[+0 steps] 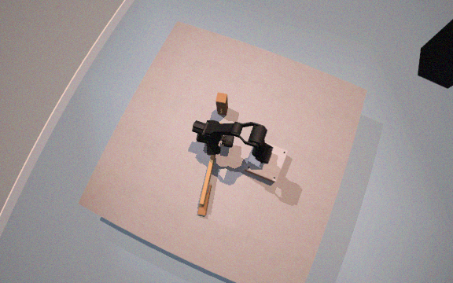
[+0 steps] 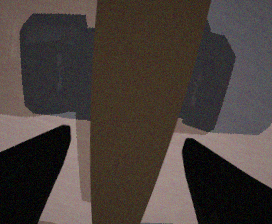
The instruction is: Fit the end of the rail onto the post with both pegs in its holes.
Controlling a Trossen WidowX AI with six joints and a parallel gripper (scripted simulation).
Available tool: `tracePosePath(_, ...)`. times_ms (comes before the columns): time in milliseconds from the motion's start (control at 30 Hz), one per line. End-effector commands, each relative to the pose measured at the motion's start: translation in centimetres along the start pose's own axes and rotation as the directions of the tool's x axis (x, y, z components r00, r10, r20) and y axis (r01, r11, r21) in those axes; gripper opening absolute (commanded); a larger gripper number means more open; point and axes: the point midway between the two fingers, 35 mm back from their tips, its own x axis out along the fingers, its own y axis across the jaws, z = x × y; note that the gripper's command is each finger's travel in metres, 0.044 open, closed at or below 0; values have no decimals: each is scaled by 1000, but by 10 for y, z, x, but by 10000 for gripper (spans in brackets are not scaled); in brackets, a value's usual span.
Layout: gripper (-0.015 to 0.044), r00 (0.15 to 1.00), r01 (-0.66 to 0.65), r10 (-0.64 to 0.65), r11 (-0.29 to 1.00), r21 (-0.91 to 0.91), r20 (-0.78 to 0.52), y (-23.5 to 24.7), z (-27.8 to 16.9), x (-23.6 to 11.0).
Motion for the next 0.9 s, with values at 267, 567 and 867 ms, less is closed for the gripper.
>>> tracePosePath(267,59,1000,-9,9,1000,4,6,3,1,3)
tracePosePath(567,0,1000,-9,9,1000,4,6,3,1,3)
tracePosePath(867,0,1000,-9,9,1000,4,6,3,1,3)
